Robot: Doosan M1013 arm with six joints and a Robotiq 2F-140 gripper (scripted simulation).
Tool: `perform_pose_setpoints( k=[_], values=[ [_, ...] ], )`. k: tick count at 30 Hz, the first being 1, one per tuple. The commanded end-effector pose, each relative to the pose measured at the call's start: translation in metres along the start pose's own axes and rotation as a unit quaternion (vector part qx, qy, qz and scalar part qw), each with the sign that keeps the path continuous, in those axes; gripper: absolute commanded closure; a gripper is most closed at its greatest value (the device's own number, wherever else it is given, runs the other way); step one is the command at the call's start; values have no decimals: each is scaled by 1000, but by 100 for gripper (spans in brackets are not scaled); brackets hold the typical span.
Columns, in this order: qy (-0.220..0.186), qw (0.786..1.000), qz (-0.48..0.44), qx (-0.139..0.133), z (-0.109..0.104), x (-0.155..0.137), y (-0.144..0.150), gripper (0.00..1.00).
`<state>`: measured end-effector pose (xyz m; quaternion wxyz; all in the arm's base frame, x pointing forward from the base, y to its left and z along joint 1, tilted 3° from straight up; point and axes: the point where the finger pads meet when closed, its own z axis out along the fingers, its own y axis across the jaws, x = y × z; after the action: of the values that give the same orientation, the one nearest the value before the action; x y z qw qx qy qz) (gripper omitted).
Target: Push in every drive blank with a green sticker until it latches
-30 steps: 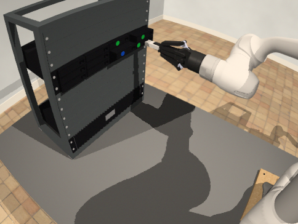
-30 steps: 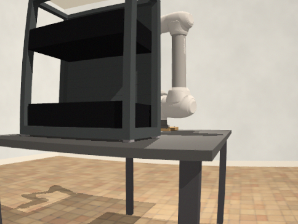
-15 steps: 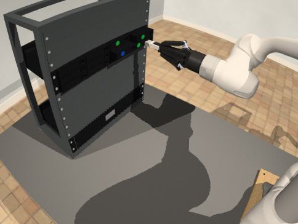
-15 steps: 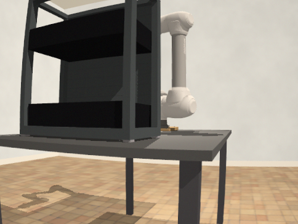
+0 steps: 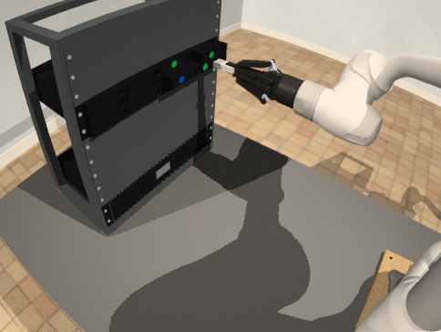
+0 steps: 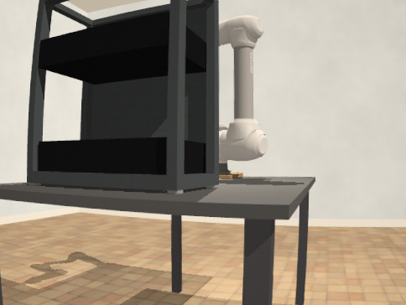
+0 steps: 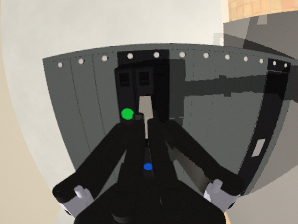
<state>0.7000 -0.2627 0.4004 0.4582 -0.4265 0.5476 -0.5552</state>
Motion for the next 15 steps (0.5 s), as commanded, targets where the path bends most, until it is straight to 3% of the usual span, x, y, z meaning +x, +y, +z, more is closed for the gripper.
perform_pose_setpoints(
  k=[1, 15],
  values=[
    [0, 1000, 0, 0, 4, 0, 0, 100],
    [0, 1000, 0, 0, 7, 0, 0, 100]
  ],
)
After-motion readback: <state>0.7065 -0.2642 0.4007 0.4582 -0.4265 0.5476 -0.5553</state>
